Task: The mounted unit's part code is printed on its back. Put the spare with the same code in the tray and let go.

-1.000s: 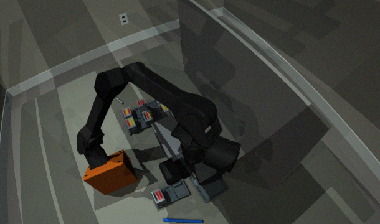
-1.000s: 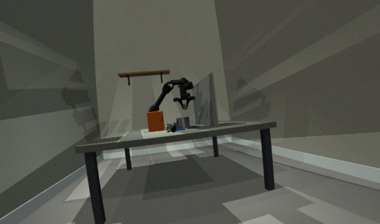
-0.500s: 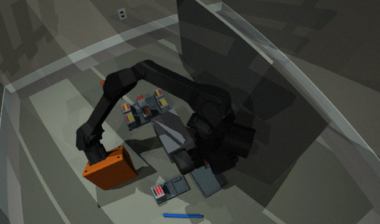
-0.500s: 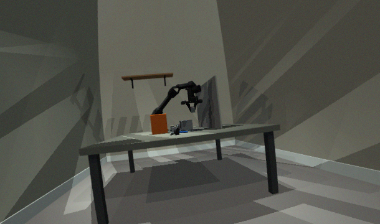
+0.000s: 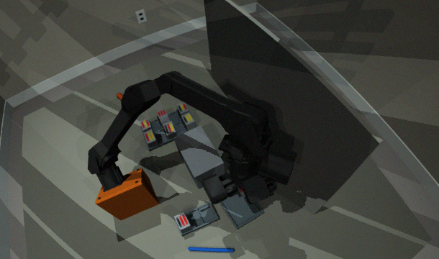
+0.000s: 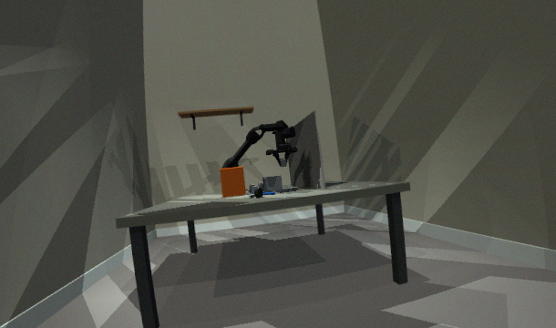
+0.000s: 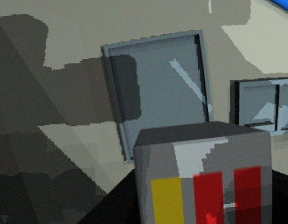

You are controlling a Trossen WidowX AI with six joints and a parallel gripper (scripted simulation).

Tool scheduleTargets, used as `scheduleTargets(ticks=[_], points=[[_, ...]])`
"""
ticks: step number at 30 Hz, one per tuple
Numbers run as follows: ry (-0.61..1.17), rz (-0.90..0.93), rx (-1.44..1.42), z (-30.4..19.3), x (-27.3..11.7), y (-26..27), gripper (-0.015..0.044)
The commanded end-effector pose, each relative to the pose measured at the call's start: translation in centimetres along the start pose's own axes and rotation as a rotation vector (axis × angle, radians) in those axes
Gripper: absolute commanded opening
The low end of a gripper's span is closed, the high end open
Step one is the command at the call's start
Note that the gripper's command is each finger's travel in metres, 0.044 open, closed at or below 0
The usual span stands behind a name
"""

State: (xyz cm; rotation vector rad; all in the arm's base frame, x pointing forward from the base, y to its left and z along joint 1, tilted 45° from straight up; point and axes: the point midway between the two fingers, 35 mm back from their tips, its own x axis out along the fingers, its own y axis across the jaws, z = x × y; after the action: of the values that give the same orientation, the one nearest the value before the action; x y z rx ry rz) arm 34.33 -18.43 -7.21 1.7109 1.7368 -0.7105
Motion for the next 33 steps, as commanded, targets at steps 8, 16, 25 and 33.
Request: scheduleTargets(ticks=[8, 16, 25, 33], points=[[0.008, -0.002, 0.009, 0.0, 1.4, 0.1, 0.0000], [0.008, -0.001, 0.009, 0.1, 2.2, 0.2, 0.0000], [0.008, -0.001, 0.009, 0.1, 3.0, 0.3, 0.0000], [0.008, -0.001, 0.009, 0.2, 3.8, 0.4, 0.0000]])
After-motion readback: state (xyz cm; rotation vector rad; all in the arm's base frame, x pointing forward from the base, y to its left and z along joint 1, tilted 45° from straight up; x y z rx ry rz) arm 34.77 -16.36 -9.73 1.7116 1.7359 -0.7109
